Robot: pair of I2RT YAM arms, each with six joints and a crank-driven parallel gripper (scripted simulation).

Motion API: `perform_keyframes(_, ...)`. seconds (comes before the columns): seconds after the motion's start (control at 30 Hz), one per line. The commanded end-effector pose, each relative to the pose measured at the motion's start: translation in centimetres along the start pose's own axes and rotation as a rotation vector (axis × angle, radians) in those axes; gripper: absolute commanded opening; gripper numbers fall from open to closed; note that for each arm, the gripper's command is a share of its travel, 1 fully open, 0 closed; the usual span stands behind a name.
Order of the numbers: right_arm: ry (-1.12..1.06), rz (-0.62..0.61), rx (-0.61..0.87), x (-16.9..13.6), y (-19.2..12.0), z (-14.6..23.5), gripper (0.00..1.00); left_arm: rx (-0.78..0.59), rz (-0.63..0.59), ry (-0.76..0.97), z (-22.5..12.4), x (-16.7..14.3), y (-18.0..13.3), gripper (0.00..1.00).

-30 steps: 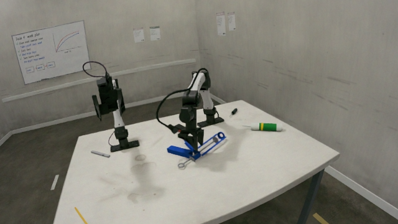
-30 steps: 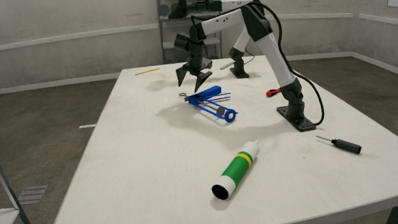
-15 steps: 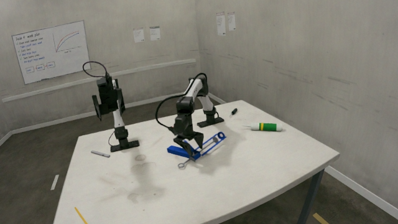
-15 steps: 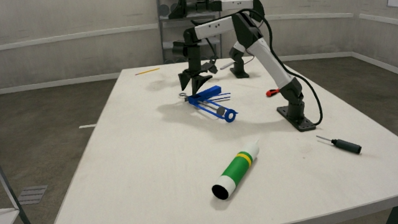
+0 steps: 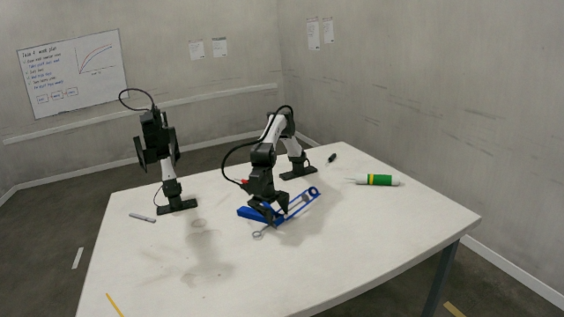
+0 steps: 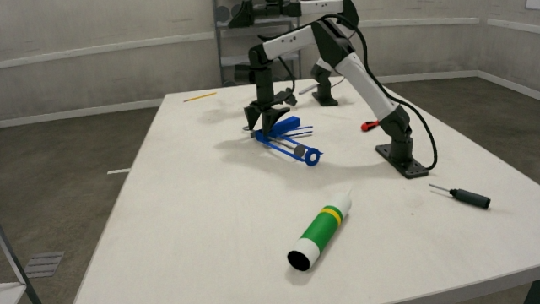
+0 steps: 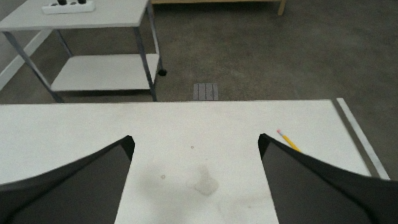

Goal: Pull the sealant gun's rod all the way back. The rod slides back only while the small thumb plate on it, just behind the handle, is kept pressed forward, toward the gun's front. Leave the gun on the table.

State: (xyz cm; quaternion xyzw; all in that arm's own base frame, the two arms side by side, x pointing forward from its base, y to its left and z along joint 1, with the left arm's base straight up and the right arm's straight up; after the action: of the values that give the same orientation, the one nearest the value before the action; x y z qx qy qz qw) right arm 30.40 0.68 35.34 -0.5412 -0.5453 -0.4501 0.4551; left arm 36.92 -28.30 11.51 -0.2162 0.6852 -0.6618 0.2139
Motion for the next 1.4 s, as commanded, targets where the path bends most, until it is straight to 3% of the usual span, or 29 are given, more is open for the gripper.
perform_keyframes(0.0,-0.010,-0.007,-0.015,-0.3,-0.1,0.2,1.00,-0.021,-0.004,0.013,0.2,0.1,2.0,0.93)
perform_keyframes(0.5,-0.009,-0.010,-0.015,-1.2,-0.2,1.4,1.00,-0.024,-0.005,0.013,0.2,0.1,2.5,0.93)
perform_keyframes(0.6,-0.009,-0.010,-0.015,-1.5,-0.2,1.6,1.00,-0.027,0.001,0.020,0.2,0.0,2.3,0.71)
perform_keyframes(0.9,-0.009,-0.010,-0.015,-2.2,-0.3,2.4,1.00,-0.018,-0.003,0.019,0.4,0.0,2.0,0.57)
perform_keyframes(0.93,-0.009,-0.010,-0.015,-2.3,-0.3,2.5,1.00,-0.018,-0.003,0.019,0.4,0.0,2.0,0.45)
perform_keyframes(1.0,-0.009,-0.010,-0.015,-2.3,-0.3,2.5,1.00,-0.018,-0.003,0.019,0.4,0.0,2.0,0.45)
perform_keyframes(1.03,-0.009,-0.010,-0.015,-2.3,-0.3,2.6,1.00,-0.018,-0.003,0.019,0.4,0.0,2.0,0.55)
perform_keyframes(1.07,-0.009,-0.010,-0.015,-2.3,-0.3,2.6,1.00,-0.018,-0.003,0.019,0.4,0.0,2.0,0.55)
perform_keyframes(1.17,0.024,0.050,0.065,-3.0,-0.3,3.6,0.65,-0.018,-0.003,0.019,0.4,0.0,2.0,0.55)
perform_keyframes(1.37,0.193,0.293,0.323,-5.2,-0.2,7.6,0.65,0.006,0.002,0.011,0.3,0.0,1.1,0.55)
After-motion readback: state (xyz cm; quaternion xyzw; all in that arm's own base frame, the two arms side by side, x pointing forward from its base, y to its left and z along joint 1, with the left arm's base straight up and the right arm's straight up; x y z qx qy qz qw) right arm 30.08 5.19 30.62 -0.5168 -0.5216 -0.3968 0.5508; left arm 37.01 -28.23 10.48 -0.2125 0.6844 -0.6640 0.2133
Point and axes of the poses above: on each arm, the point where the finger pads meet when closed, its own y axis out along the fingers, its own z axis across the jaws, x = y × z, the point moved 8 cm from there along -y, back along the fingers, and after that the axes turned 11 degrees about -y, right-handed, at the moved point
